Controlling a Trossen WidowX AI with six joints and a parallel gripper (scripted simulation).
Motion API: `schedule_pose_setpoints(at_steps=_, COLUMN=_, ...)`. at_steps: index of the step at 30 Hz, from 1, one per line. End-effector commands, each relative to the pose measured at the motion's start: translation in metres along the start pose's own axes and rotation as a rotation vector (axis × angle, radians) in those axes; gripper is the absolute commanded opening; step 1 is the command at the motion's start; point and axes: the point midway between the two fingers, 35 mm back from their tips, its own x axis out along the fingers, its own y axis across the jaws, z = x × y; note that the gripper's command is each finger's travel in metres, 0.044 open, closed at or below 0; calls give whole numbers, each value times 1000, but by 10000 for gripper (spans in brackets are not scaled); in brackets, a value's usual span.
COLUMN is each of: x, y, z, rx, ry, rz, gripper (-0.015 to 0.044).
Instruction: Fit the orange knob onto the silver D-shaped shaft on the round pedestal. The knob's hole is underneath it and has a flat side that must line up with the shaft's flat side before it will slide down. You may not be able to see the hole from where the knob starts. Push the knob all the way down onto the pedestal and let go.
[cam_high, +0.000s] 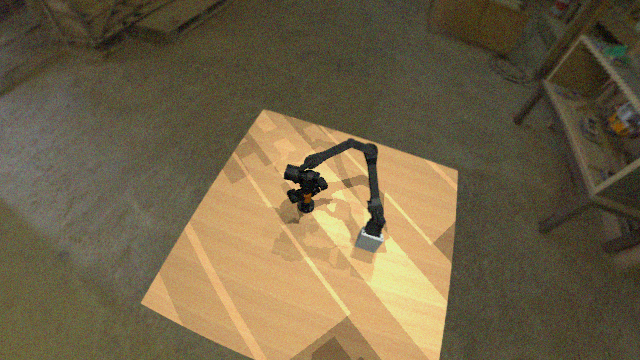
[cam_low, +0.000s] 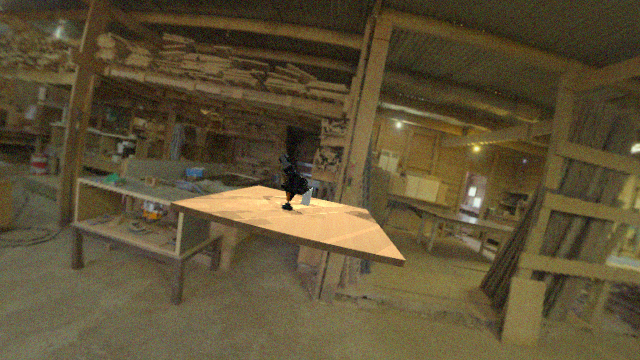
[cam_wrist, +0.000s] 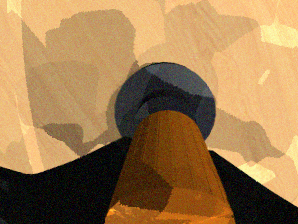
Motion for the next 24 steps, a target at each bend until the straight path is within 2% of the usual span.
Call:
schedule_pose_setpoints(at_steps=1, x=-1, y=1, z=2, rx=-113, ry=-1, rz=2, gripper=0)
schedule_pose_setpoints(at_steps=24, x=0, y=1, z=-1, rx=-141, ry=-1, rz=2, gripper=0)
